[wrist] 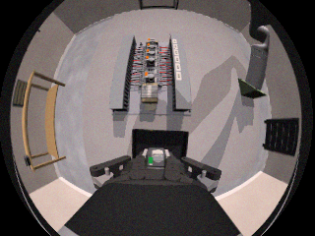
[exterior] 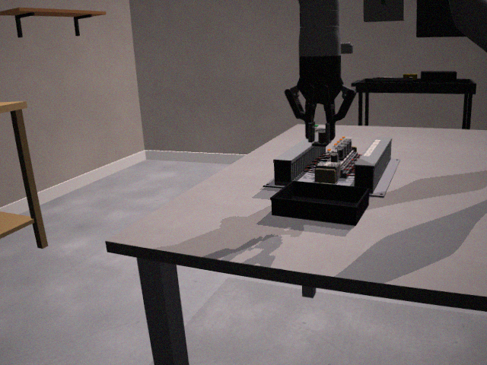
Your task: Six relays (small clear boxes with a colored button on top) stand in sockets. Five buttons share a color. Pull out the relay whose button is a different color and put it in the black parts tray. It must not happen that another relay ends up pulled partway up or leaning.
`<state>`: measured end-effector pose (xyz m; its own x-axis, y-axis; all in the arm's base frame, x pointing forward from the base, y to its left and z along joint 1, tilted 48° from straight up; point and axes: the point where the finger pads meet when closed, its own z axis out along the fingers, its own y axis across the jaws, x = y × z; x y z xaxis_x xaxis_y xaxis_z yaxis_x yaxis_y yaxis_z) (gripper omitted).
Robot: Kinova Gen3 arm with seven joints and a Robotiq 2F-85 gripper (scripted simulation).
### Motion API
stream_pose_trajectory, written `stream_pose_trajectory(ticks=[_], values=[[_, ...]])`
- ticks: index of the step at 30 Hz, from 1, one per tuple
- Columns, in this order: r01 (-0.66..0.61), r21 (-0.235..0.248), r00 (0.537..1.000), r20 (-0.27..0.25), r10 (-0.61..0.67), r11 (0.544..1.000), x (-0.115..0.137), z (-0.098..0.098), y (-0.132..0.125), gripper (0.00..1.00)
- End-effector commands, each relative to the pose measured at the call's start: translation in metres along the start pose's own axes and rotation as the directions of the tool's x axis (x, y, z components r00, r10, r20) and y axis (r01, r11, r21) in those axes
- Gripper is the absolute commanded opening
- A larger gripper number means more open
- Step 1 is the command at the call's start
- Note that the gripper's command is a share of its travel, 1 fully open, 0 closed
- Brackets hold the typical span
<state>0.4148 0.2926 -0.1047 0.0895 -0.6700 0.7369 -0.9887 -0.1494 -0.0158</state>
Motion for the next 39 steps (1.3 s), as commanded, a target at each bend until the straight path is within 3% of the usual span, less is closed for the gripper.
stream_pose_trajectory(ticks=[1, 13, 39], values=[[0.008, -0.009, 1.000, -0.005, -0.008, 1.000, -0.011, 0.001, 0.008, 0.00], [0.008, -0.009, 1.000, -0.005, -0.008, 1.000, -0.023, 0.001, 0.009, 0.00], [0.008, -0.009, 1.000, -0.005, -0.008, 1.000, -0.024, 0.001, 0.010, 0.00]])
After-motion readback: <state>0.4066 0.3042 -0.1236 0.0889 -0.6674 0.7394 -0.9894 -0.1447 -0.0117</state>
